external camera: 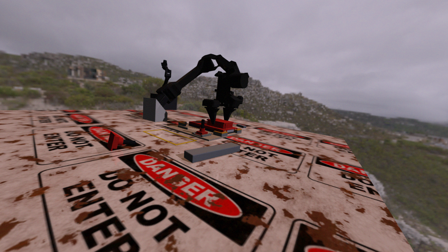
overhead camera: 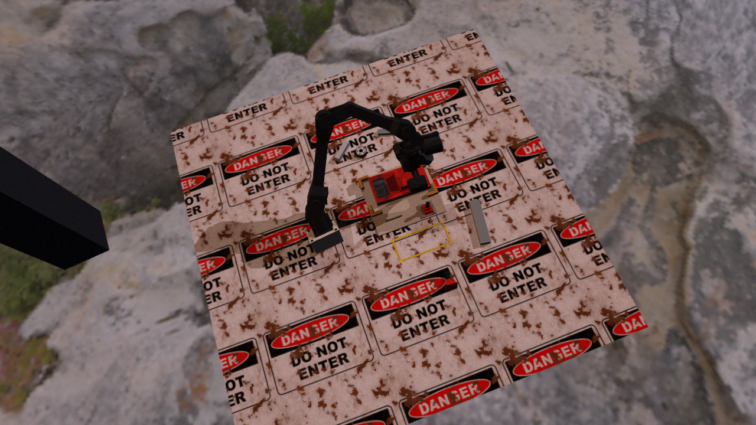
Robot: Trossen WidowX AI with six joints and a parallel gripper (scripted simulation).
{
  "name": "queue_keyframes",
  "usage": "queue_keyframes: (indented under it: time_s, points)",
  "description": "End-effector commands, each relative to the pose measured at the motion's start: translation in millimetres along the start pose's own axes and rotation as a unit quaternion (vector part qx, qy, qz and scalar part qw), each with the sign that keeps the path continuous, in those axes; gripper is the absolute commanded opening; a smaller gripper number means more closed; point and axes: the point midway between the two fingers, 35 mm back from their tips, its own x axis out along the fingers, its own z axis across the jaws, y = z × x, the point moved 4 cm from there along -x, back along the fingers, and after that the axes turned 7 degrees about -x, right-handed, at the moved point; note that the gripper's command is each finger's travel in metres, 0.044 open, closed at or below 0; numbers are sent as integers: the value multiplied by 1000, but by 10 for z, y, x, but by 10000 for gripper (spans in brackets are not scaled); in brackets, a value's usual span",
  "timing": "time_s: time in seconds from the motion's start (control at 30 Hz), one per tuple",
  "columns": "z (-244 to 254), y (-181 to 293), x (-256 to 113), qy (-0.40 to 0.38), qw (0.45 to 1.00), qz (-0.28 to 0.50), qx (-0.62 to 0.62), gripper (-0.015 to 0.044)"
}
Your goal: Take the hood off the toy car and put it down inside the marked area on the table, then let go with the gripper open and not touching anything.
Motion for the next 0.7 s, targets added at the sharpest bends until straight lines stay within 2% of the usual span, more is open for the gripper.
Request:
queue_keyframes:
  time_s: [0.0, 0.33, 0.67]
  points:
    - [0, -2, -4, 0, 1000, 0, 0, 361]
    - [0, -2, -4, 0, 1000, 0, 0, 295]
    - [-1, -4, -51, 0, 1000, 0, 0, 32]
